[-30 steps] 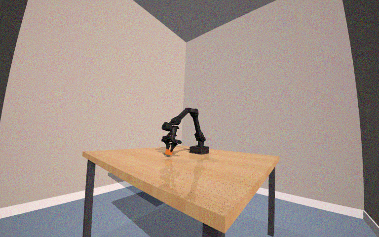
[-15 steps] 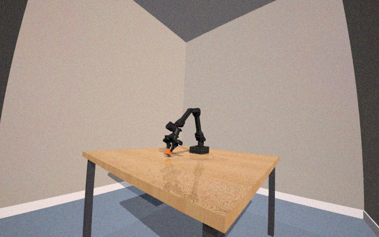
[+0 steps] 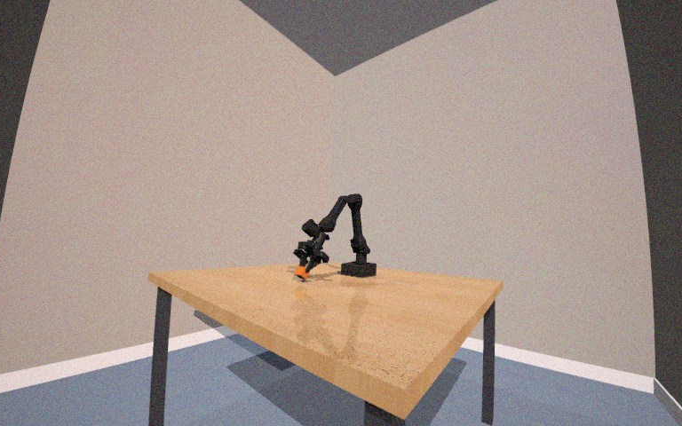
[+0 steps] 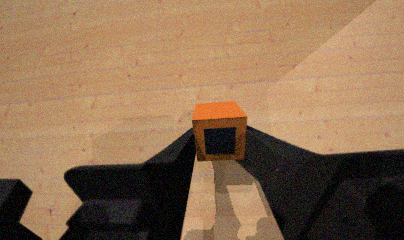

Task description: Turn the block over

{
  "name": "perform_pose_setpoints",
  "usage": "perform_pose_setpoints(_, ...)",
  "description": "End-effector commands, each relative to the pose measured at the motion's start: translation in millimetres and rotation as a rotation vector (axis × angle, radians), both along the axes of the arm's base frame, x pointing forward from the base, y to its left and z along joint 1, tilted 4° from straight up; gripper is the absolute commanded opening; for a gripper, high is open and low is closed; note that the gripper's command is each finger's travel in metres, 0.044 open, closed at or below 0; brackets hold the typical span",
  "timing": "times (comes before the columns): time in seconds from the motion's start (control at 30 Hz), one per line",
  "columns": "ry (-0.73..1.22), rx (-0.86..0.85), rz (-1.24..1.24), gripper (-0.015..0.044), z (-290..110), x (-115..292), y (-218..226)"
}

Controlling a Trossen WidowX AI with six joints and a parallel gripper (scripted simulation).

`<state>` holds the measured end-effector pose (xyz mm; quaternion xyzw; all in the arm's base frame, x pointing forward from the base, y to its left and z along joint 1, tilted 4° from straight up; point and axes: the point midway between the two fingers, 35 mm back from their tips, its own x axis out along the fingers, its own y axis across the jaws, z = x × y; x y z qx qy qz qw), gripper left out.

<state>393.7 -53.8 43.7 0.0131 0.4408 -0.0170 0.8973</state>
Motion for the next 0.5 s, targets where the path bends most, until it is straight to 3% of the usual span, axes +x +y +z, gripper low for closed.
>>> perform_pose_setpoints(0.0, -0.049, 0.006, -0.004, 0.0, -11, 3, 0)
perform_pose_setpoints(0.47, -0.257, -0.002, -0.008, 0.0, -29, 8, -1)
